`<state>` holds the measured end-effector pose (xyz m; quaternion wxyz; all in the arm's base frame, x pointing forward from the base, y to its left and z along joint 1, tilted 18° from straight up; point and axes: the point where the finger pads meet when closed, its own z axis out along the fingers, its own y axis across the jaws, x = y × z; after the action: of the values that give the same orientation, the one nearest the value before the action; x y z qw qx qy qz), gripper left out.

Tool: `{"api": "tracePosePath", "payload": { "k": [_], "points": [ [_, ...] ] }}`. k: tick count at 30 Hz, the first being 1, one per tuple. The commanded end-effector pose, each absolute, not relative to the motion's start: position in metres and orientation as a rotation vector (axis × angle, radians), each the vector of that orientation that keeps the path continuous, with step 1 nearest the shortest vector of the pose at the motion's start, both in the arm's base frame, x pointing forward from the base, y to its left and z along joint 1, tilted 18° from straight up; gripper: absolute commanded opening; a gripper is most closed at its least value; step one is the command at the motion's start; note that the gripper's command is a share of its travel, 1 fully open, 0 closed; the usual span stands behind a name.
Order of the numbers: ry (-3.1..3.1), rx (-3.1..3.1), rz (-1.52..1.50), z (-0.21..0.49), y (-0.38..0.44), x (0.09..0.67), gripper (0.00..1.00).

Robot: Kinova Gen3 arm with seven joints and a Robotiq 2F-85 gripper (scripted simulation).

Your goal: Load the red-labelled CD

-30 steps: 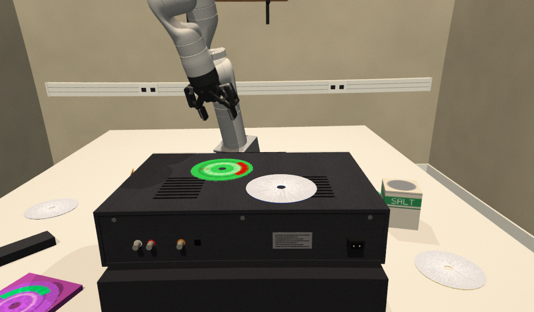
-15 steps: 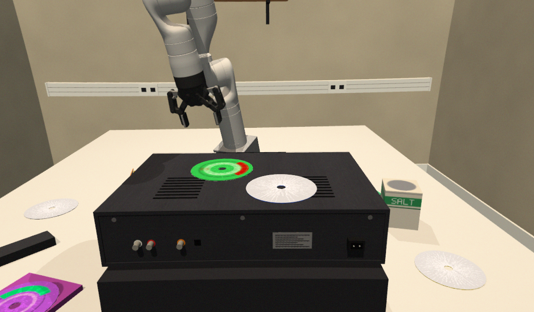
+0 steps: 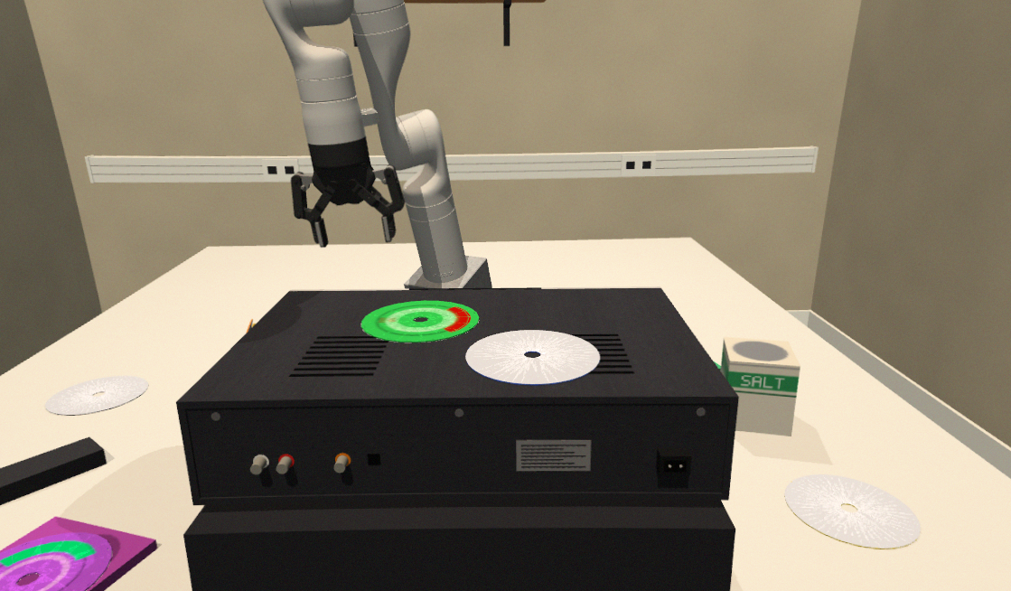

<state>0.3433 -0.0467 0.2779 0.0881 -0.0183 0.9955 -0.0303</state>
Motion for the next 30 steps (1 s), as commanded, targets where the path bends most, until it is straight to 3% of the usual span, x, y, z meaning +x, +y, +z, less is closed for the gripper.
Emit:
{"api": "tracePosePath", "payload": {
  "k": [1, 30],
  "points": [
    [2.936, -0.106, -0.116, 0.280, -0.056, 0.346, 1.00],
    [2.848, -0.335, -0.225, 0.287, -0.081, 0.360, 1.00]
  ]
}}
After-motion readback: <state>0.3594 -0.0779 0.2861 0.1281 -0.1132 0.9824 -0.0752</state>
